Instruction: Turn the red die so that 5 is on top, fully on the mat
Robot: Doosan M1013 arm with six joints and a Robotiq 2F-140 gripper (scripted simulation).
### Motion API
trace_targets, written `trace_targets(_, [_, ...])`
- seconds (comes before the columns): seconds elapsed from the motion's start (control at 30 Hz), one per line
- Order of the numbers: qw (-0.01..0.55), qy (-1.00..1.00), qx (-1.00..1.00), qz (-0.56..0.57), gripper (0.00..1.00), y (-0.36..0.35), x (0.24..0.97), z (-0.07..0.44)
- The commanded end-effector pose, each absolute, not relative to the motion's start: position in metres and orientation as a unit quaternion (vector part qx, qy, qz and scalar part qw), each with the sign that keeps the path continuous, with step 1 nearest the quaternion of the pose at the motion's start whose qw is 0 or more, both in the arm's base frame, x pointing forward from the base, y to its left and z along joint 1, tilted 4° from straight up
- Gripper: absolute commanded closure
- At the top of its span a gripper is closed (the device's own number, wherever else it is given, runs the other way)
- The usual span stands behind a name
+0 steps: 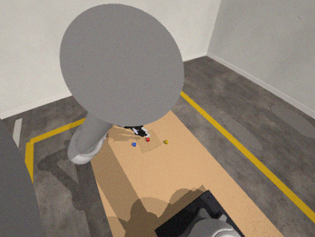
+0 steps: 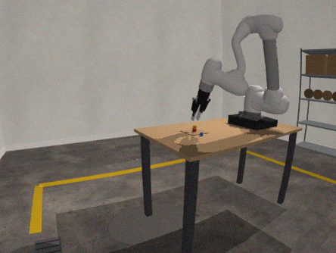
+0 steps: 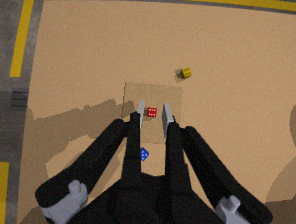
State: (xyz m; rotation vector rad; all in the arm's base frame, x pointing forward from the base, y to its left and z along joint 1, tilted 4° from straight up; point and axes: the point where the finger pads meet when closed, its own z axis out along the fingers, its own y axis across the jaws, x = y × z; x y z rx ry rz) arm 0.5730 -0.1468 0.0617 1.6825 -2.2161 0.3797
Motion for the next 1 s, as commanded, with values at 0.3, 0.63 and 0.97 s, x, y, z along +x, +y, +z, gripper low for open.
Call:
trace_targets(0.3, [0.249, -0.758, 0.573, 0.189, 0.79, -0.1420, 0.5718, 0.0569])
trace_targets(0.63, [0.275, -0.748, 0.565, 0.216, 0.79, -0.1370, 0.5755, 0.0557])
trace_targets(0.97, [0.275, -0.748, 0.565, 0.216, 0.79, -0.1370, 0.5755, 0.0556])
